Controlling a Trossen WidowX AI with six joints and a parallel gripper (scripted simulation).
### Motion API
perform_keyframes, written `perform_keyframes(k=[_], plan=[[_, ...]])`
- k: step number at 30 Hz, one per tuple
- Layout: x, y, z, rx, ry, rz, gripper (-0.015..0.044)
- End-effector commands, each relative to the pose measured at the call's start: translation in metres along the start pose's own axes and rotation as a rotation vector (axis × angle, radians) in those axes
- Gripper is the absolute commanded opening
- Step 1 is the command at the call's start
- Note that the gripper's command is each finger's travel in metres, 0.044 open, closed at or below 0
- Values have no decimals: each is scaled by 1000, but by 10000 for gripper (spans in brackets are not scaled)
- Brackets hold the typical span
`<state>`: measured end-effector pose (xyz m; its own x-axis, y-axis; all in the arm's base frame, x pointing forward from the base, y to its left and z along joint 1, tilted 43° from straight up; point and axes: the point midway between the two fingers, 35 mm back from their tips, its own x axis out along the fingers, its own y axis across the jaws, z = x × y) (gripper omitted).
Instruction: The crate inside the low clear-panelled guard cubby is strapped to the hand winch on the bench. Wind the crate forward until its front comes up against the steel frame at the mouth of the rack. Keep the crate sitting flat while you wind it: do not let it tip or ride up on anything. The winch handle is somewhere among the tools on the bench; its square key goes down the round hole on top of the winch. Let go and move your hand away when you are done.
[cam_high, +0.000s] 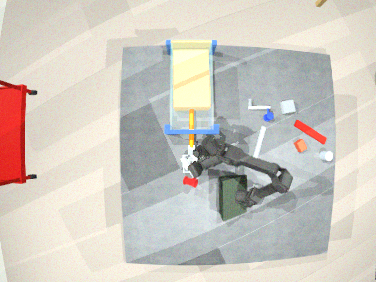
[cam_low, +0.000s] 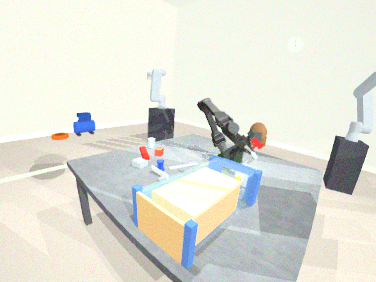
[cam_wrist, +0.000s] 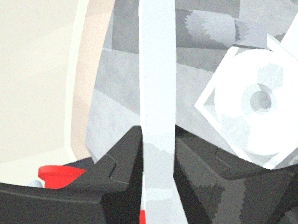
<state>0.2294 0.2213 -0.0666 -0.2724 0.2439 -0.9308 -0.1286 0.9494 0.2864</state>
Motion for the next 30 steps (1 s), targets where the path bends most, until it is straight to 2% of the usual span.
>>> perform_keyframes(k=[1, 30], plan=[[-3, 3, 1, -12, -15, 89, 0], [-3, 2, 1, -14, -54, 572, 0]])
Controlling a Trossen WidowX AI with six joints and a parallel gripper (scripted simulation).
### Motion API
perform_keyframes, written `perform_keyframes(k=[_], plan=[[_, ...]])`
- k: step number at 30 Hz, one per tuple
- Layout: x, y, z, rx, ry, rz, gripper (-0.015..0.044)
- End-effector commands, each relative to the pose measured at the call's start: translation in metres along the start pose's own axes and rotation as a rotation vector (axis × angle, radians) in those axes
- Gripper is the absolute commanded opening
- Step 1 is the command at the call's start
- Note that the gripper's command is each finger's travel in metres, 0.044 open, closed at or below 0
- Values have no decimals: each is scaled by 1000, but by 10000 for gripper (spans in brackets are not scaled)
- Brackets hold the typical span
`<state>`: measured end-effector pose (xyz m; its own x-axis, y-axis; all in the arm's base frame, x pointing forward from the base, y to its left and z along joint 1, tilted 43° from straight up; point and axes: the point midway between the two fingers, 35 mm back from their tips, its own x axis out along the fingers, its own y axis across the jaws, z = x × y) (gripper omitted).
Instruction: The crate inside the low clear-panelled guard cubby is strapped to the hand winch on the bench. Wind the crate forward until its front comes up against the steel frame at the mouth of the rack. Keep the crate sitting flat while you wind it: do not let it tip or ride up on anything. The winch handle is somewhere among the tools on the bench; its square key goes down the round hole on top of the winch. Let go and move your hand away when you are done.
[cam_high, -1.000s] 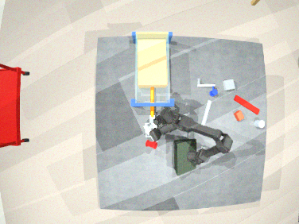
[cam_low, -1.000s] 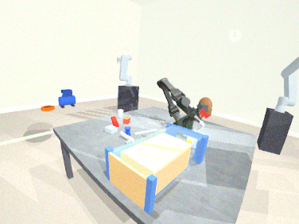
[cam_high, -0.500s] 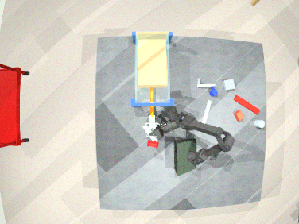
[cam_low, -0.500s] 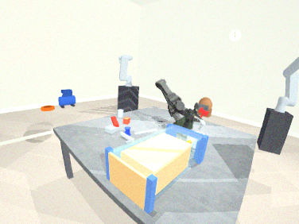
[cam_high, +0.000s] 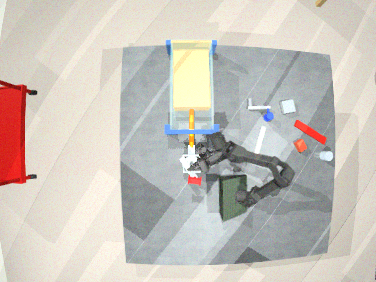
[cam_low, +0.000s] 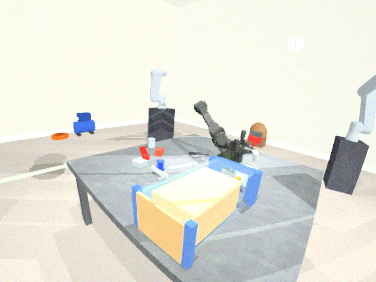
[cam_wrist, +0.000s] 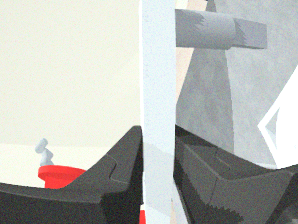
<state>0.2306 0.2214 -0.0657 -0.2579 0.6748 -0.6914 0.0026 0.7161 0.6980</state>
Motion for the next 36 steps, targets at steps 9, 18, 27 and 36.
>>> perform_keyframes(k=[9, 18, 27, 36], plan=[[0, 2, 0, -10, -5, 88, 0], [-13, -8, -22, 0, -6, 69, 0], [-24, -16, -45, 1, -5, 69, 0], [-18, -19, -44, 80, -4, 92, 0]])
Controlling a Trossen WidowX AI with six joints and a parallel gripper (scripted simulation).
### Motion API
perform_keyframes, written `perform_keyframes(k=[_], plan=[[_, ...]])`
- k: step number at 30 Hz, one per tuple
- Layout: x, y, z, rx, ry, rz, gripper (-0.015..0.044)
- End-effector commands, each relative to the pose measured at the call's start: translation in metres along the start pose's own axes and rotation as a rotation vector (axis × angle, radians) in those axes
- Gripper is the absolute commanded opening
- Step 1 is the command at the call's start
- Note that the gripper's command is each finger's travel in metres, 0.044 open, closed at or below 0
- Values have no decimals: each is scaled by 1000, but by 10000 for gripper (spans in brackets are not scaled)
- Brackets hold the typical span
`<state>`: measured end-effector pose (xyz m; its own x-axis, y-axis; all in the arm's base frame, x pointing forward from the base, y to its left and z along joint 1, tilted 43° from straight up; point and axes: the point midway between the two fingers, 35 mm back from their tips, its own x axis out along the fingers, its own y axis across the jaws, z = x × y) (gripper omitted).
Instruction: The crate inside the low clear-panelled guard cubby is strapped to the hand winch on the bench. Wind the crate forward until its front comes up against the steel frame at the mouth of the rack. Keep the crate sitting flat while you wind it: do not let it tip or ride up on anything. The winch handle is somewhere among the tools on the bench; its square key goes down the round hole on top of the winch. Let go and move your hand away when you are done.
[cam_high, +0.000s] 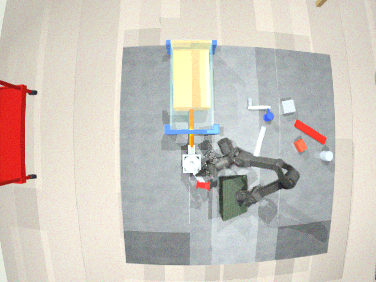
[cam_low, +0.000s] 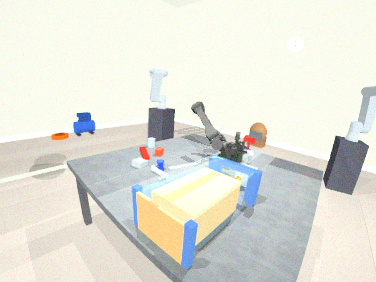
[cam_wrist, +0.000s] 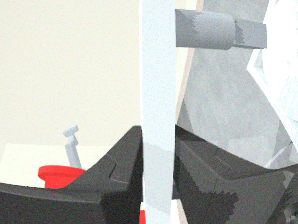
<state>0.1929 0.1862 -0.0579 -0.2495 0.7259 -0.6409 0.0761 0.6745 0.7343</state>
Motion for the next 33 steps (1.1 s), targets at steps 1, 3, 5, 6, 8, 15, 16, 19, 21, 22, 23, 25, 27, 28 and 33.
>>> perform_keyframes(k=[1, 3, 5, 6, 8, 15, 16, 19, 21, 22, 23, 25, 27, 28, 33], plan=[[1, 1, 0, 23, 2, 20, 0], [1, -2, -1, 23, 2, 20, 0], [2, -4, -1, 23, 2, 20, 0], [2, -5, -1, 23, 2, 20, 0], [2, -8, -1, 23, 2, 20, 0], [2, -17, -2, 23, 2, 20, 0], [2, -19, -2, 23, 2, 20, 0], [2, -22, -2, 23, 2, 19, 0], [2, -24, -2, 23, 2, 19, 0], [2, -24, -2, 23, 2, 19, 0], [2, -24, -2, 23, 2, 19, 0], [2, -24, -2, 23, 2, 19, 0], [2, -24, -2, 23, 2, 19, 0], [2, -24, -2, 23, 2, 19, 0], [0, -25, -2, 23, 2, 19, 0]])
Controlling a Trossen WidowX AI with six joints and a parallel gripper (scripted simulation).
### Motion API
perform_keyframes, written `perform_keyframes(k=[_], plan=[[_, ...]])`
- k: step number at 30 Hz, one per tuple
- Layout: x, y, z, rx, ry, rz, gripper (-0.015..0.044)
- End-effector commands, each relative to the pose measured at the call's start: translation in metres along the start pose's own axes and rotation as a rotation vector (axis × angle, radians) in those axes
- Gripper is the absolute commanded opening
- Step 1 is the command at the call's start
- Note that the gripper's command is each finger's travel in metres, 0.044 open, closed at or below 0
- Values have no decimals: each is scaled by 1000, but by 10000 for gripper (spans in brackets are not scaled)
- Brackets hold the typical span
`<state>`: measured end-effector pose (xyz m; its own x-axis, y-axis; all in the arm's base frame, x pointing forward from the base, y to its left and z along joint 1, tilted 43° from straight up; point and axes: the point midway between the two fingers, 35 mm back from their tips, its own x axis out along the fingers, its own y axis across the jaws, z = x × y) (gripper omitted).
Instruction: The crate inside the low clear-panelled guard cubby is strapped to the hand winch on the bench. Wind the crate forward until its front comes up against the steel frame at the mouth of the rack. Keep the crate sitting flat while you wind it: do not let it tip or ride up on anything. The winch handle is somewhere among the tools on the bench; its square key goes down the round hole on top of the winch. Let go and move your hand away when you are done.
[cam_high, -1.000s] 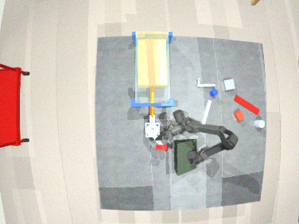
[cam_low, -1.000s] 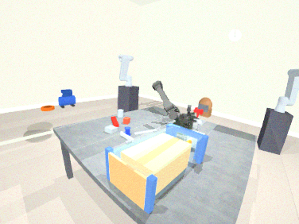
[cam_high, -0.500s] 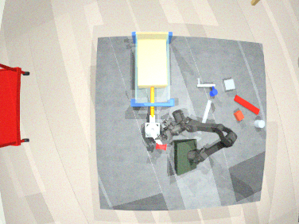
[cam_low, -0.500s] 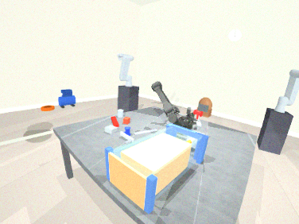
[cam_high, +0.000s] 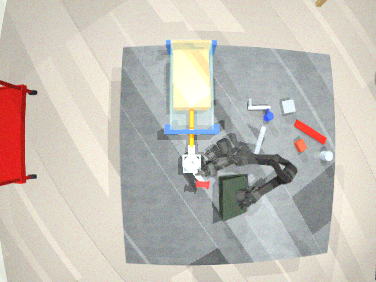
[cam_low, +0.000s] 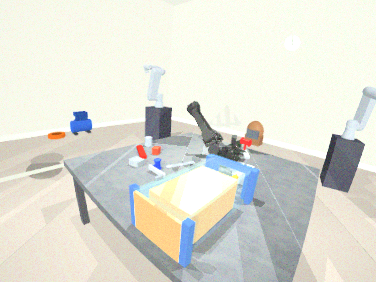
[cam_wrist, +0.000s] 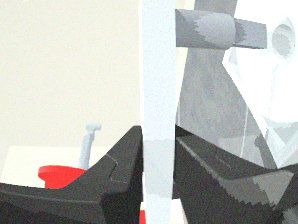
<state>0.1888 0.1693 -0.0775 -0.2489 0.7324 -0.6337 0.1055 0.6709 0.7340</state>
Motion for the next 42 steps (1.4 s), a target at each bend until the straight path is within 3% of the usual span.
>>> perform_keyframes(k=[1, 42], plan=[[-2, 0, 0, -5, 2, 10, 0], [-7, -13, 0, 1, 2, 3, 0]])
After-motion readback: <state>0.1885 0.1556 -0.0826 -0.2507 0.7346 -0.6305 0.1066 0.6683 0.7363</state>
